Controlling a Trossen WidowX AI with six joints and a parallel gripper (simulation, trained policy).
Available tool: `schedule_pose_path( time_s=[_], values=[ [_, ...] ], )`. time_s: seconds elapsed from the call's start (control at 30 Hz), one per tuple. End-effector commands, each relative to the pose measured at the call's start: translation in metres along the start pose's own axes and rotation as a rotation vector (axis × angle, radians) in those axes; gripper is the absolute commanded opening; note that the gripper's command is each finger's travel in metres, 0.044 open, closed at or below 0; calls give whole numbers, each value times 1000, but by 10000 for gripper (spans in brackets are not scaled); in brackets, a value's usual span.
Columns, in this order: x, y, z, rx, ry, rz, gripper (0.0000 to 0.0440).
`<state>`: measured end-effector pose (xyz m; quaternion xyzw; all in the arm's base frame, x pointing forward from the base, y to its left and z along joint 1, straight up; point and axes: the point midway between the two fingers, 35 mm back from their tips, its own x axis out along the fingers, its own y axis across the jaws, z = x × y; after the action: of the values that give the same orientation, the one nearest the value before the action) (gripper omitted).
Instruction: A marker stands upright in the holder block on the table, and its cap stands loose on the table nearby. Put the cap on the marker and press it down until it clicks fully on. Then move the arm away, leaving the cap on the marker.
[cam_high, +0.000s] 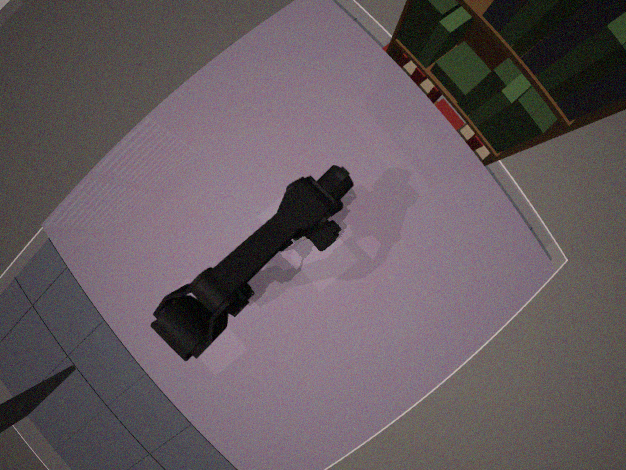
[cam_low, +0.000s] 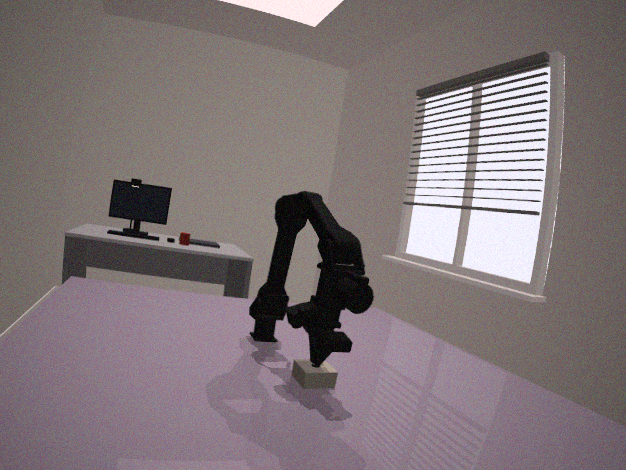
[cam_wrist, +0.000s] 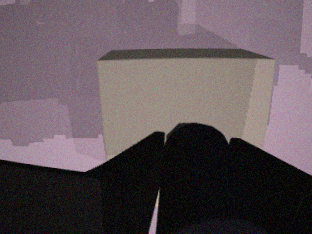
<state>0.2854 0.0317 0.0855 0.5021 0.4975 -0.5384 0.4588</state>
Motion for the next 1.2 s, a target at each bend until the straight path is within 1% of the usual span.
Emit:
schedule_pose_path(
  time_s=[0.0, 0.53, 0.6, 0.7, 0.77, 1.0, 1.03, 1.17],
  values=[
    [12, -11, 2, -21, -10, -45, 66],
    [13, -15, 3, -23, -10, -58, 147],
    [13, -15, 3, -23, -10, -59, 165],
    [13, -18, 3, -27, -8, -66, 205],
    [12, -20, 2, -30, -6, -67, 245],
    [10, -20, 2, -34, 4, -38, 426],
    [9, -19, 2, -34, 6, -30, 440],
    [2, -15, 1, -31, 14, 13, 440]
  ],
)
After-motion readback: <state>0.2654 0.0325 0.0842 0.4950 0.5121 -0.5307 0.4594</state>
